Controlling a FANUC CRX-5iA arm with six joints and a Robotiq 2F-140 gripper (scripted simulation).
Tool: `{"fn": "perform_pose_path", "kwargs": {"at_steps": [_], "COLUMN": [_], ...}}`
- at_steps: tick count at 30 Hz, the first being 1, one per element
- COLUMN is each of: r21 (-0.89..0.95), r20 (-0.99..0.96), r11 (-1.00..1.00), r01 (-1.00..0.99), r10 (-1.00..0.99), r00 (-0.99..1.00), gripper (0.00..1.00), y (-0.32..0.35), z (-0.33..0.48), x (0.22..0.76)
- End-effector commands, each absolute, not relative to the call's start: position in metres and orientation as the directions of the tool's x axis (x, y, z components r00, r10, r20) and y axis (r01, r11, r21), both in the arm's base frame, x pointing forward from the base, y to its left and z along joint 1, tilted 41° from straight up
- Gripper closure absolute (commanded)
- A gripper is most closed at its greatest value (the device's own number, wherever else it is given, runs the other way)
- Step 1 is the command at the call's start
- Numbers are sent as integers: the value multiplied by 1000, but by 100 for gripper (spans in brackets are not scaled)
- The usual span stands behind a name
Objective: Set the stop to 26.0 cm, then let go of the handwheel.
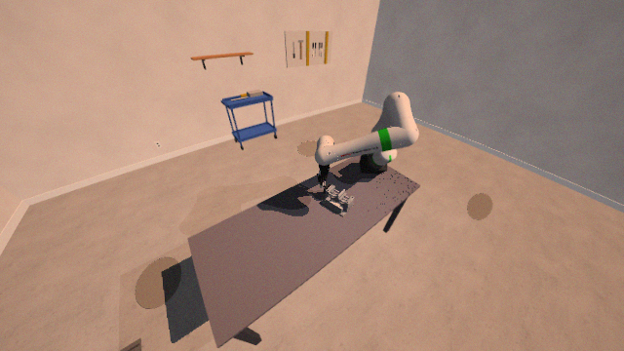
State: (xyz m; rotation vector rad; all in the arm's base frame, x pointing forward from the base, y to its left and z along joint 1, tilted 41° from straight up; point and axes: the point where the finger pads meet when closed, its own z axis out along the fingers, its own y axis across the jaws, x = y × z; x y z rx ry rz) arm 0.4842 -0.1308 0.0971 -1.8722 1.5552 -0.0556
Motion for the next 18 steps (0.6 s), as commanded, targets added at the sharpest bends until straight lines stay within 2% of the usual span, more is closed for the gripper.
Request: {"fn": "perform_pose_path", "kwargs": {"at_steps": [1, 18], "r21": [-525, -525], "r20": [-384, -384], "r11": [-42, -42], "r01": [-850, -850], "r10": [-880, -880], "r00": [280, 280], "gripper": [96, 96], "y": [-129, -114], "z": [97, 78], "x": [490, 510]}}
